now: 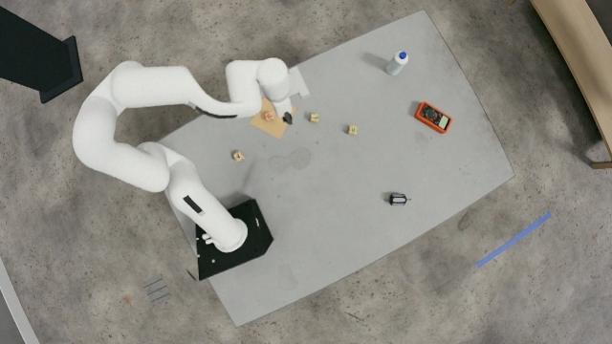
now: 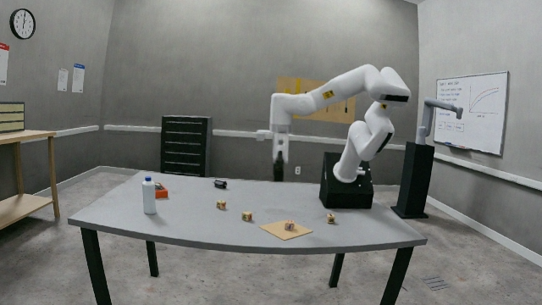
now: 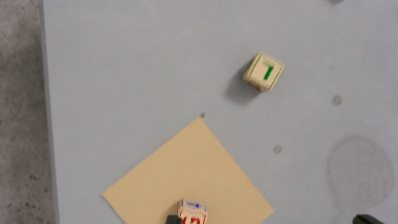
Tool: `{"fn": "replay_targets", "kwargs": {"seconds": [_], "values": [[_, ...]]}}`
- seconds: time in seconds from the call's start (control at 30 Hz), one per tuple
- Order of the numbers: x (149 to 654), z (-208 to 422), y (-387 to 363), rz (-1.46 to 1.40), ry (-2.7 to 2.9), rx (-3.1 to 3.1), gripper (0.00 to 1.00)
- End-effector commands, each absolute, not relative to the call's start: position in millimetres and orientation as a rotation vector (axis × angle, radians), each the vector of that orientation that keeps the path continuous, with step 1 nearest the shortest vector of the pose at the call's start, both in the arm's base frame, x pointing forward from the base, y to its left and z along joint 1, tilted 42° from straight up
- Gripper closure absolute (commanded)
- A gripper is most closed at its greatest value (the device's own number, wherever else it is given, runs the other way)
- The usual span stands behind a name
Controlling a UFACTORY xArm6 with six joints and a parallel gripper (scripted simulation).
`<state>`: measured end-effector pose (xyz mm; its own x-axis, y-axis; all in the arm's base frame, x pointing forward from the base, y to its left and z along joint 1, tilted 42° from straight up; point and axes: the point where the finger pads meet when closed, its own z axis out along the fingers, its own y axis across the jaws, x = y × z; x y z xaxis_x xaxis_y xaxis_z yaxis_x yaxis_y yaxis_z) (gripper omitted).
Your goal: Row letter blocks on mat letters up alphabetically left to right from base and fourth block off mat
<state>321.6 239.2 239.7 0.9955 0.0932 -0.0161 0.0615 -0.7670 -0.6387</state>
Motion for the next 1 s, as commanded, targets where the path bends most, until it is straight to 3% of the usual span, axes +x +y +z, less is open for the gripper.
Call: {"fn": "replay_targets", "kwargs": {"seconds": [0.0,0.37,0.97], "values": [[282,236,253,0.021,-0.124,-2.434,0.0],[206,206,262,0.001,-0.166,-2.401,0.0],[203,205,262,0.0,-0.168,-2.399,0.0]]}}
